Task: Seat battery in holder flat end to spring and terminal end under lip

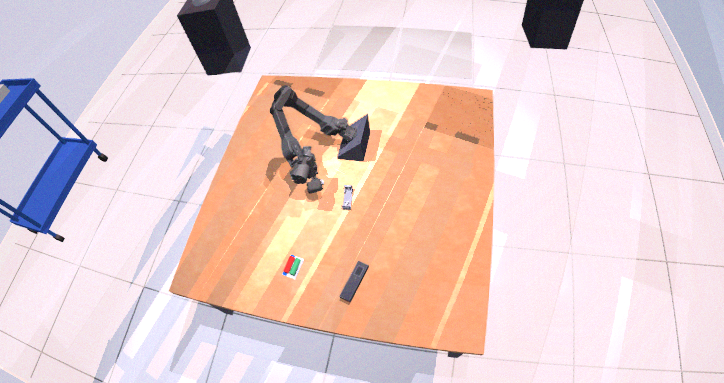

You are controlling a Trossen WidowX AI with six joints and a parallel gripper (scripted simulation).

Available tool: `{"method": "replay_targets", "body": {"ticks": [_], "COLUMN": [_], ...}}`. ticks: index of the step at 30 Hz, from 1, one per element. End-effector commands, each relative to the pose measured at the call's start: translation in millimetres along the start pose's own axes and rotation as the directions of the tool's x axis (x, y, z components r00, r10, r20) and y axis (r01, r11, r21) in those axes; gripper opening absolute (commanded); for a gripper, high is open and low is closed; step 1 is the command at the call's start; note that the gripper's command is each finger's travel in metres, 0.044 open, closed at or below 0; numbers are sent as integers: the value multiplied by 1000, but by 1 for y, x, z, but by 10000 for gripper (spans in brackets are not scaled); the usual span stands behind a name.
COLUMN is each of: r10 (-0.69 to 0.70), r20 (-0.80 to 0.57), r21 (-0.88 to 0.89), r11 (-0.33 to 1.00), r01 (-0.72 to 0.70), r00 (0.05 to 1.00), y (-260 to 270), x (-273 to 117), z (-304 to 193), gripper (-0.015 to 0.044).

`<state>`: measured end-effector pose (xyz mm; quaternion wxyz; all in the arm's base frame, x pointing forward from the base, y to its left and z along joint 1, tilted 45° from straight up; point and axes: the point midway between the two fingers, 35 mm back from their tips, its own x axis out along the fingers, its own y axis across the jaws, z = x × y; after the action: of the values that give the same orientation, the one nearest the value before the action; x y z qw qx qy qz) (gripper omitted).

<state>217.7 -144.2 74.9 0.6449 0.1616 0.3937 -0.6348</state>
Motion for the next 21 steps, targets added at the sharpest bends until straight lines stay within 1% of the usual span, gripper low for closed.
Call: {"method": "replay_targets", "body": {"ticks": [1, 8, 11, 21], "r10": [-13, -14, -14, -14], "r20": [1, 3, 3, 3], "r21": [-8, -8, -8, -8], "r11": [1000, 1000, 1000, 1000], "r01": [13, 14, 14, 14], "r00": [1000, 1000, 1000, 1000], "y": [-4, -5, -5, -5], "x": [9, 18, 18, 18], "z": [-2, -1, -1, -1], "gripper": [239, 239, 160, 93]}}
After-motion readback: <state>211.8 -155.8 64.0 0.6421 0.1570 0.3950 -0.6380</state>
